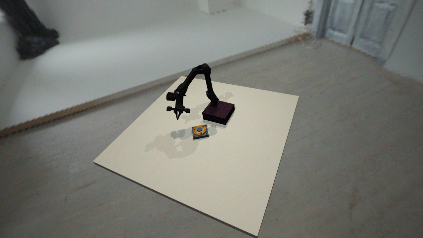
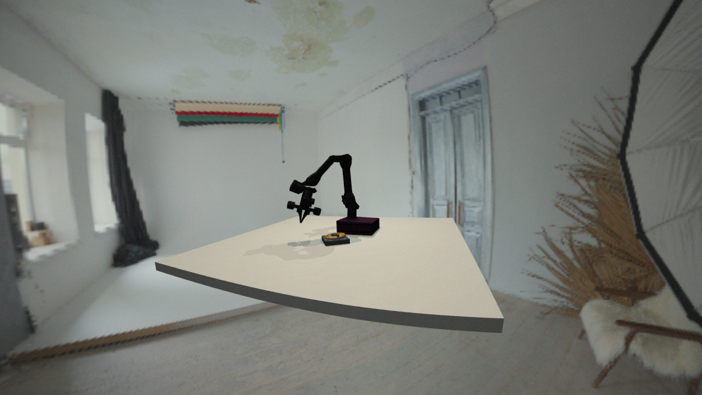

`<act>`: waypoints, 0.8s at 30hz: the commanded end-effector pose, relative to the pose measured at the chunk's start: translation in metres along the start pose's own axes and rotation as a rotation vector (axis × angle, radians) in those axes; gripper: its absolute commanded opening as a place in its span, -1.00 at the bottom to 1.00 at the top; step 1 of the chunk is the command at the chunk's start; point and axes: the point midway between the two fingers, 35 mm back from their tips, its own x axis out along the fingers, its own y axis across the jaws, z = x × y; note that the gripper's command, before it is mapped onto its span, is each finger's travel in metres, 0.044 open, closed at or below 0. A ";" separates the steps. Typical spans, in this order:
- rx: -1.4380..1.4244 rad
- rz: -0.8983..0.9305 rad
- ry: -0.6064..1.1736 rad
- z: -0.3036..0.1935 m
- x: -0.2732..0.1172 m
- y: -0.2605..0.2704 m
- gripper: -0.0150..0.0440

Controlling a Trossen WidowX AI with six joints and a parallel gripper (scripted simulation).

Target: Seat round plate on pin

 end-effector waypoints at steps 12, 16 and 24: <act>0.438 0.229 0.342 0.123 0.030 0.101 -0.49; 0.527 0.202 0.467 0.148 0.026 0.137 -0.49; 0.562 0.177 0.519 0.157 0.023 0.153 -0.49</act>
